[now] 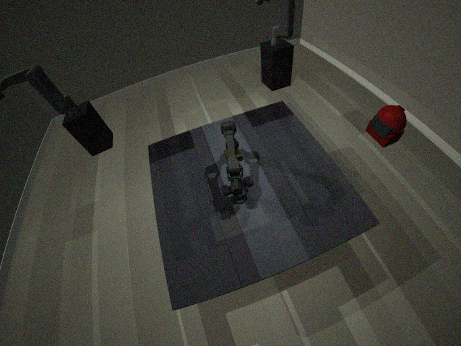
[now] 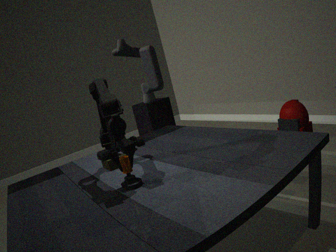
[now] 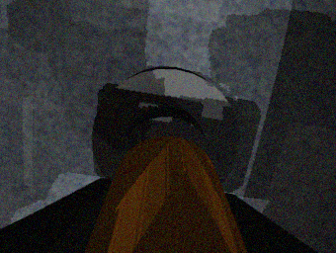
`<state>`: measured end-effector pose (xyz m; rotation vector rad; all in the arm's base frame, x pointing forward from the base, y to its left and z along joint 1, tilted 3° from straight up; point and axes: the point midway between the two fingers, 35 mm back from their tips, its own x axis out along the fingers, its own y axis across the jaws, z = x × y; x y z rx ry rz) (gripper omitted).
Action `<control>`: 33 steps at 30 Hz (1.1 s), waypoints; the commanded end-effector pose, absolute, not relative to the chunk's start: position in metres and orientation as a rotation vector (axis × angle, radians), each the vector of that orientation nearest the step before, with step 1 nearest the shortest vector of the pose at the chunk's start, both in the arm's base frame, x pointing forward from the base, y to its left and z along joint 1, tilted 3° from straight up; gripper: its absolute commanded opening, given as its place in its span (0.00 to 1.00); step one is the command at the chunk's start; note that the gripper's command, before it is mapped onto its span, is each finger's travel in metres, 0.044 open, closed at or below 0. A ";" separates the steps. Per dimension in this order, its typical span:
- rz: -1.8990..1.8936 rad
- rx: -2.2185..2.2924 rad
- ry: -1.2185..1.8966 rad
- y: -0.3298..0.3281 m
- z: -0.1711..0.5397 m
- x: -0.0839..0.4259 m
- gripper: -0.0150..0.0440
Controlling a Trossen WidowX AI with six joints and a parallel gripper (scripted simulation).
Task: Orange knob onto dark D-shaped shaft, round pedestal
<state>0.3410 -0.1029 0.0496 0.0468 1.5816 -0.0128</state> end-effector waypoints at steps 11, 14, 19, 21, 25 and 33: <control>0.010 0.019 1.582 -0.103 0.046 0.341 0.25; 0.010 0.019 1.582 -0.103 0.045 0.341 0.25; 0.010 0.019 1.582 -0.103 0.045 0.341 0.25; 0.015 0.014 1.582 -0.103 0.045 0.341 0.25; 0.020 0.009 1.582 -0.103 0.045 0.341 0.25; 0.020 0.009 1.582 -0.103 0.044 0.341 0.25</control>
